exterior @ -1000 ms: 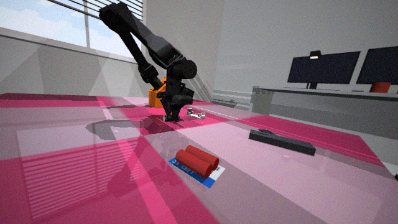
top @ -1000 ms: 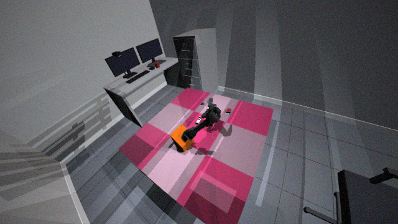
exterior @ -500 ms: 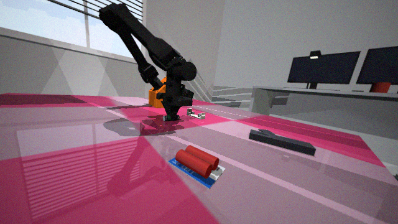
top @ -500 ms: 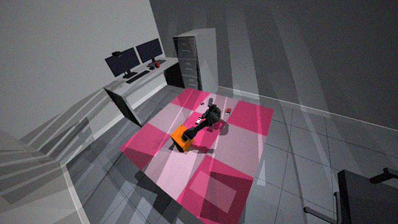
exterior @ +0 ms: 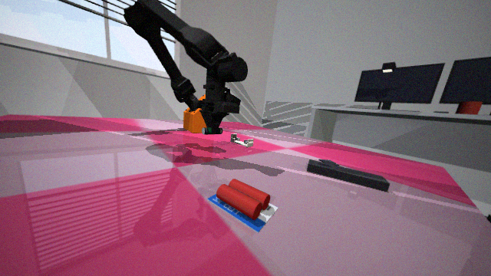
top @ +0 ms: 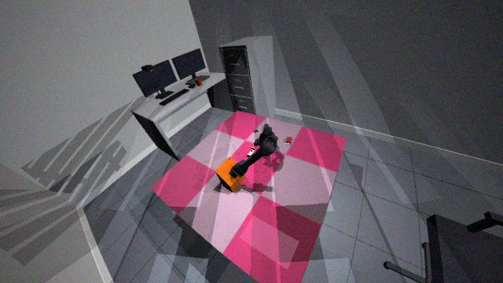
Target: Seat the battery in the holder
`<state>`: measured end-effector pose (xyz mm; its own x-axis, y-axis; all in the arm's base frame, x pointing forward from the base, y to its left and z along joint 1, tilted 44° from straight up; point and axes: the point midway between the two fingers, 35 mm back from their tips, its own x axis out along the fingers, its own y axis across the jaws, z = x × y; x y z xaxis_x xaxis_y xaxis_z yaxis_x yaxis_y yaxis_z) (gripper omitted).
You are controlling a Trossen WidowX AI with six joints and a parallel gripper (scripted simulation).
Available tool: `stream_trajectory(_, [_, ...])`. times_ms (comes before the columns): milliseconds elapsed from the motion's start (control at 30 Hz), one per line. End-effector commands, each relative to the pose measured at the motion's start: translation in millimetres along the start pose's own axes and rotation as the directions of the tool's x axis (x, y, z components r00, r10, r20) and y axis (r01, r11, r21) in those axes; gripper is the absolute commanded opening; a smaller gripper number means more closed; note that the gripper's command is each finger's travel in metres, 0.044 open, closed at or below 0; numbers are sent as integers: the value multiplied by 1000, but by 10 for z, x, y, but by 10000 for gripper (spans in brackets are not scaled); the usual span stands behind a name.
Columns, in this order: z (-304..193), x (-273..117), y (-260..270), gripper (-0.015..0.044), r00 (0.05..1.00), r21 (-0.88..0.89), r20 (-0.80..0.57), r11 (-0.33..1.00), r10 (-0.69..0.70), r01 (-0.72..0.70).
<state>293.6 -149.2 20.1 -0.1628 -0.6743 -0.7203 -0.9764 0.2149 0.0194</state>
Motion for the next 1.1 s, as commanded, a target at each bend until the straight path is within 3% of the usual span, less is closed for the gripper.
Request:
stream_trajectory(0, [84, -43, -4, 70, 1000, -92, 8, 996, 2, -1])
stream_trajectory(233, [514, -132, -8, 70, 1000, -542, 22, 840, 0, 12])
stream_trajectory(500, [980, -224, 61, 70, 1000, -897, 28, 442, 3, 24])
stream_trajectory(800, [1436, -302, 201, 70, 1000, -994, 26, -106, 7, 26])
stream_trajectory(1067, [1463, -305, 206, 70, 1000, -989, 22, -148, 9, 23])
